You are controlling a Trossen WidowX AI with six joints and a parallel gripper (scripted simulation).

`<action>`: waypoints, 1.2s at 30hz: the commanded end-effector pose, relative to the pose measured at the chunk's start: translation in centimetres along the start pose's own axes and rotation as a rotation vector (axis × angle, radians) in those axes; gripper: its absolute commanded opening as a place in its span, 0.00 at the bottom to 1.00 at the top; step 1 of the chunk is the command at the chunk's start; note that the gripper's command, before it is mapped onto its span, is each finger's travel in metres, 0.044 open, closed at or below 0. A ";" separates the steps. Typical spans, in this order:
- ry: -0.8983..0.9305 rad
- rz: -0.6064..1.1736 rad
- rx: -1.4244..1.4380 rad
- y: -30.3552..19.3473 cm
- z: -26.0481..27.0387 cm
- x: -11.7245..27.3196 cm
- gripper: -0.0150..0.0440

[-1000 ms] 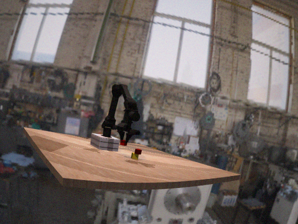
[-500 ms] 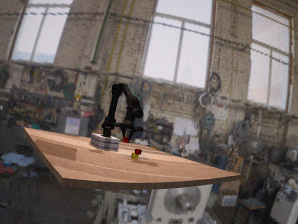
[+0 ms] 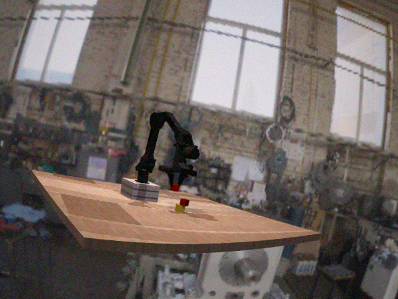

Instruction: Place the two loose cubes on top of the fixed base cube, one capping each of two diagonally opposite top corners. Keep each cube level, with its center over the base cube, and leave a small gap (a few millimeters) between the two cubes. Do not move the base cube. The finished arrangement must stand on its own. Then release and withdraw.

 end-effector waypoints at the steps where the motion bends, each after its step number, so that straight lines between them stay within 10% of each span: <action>1: 0.004 0.001 0.150 -0.3 0.9 -0.1 0.43; 14: 0.002 0.002 0.688 -1.3 3.8 -0.4 0.43; 36: 0.002 0.002 0.706 -1.5 3.8 -3.5 0.43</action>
Point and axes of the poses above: the point midway between the two fingers, 35 mm back from their tips, its own x axis back along the fingers, its own z axis across the jaws, y = z × x, the point moved 7 cm from there along x, back along the fingers, and after that the axes turned 8 degrees about x, right-handed, at the moved point
